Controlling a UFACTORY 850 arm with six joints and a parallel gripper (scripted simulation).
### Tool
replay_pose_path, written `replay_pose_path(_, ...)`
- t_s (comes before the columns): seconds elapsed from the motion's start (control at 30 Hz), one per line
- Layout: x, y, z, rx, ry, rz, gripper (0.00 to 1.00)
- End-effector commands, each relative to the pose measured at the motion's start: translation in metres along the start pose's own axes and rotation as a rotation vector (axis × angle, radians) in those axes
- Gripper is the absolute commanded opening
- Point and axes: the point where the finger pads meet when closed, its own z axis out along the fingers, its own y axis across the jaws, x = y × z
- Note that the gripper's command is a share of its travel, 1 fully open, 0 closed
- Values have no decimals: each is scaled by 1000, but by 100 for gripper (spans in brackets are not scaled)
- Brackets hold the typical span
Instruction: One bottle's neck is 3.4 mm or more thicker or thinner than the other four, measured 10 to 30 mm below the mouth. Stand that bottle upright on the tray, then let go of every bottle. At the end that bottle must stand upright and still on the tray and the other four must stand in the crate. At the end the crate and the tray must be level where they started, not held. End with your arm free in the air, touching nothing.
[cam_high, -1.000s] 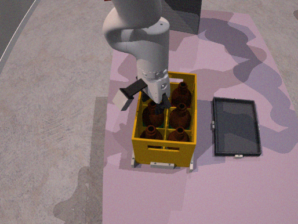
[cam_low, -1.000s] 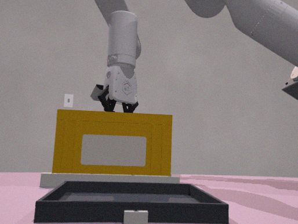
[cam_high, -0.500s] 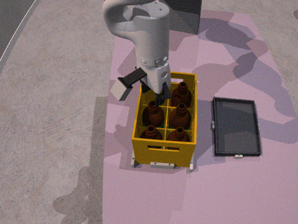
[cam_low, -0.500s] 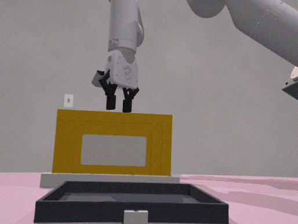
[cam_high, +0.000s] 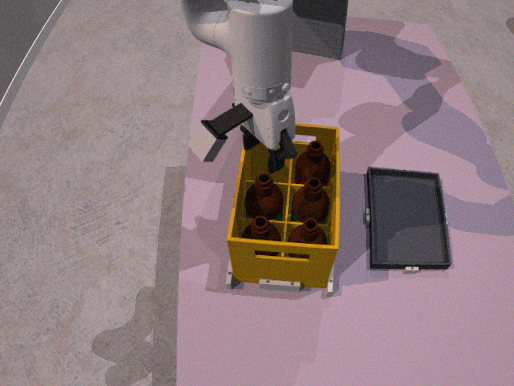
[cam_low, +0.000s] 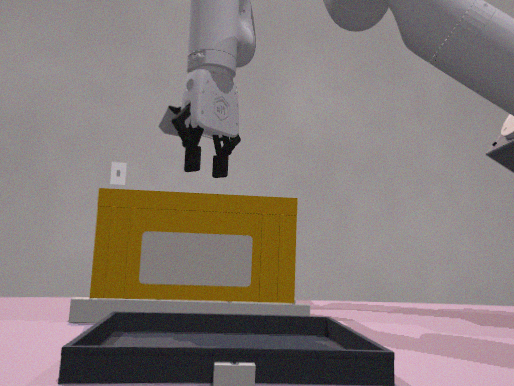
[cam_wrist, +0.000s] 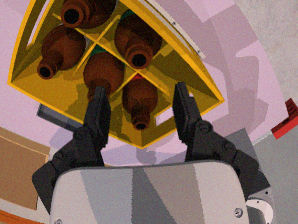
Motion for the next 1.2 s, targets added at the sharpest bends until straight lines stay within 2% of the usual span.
replay_pose_path(0.0, 0, 0, -3, -4, 3, 0, 65)
replay_pose_path(0.17, 0, 0, -3, -4, 3, 0, 65)
replay_pose_path(0.2, 0, 0, -3, -4, 3, 0, 0)
replay_pose_path(1.17, 0, 0, -3, -4, 3, 0, 0)
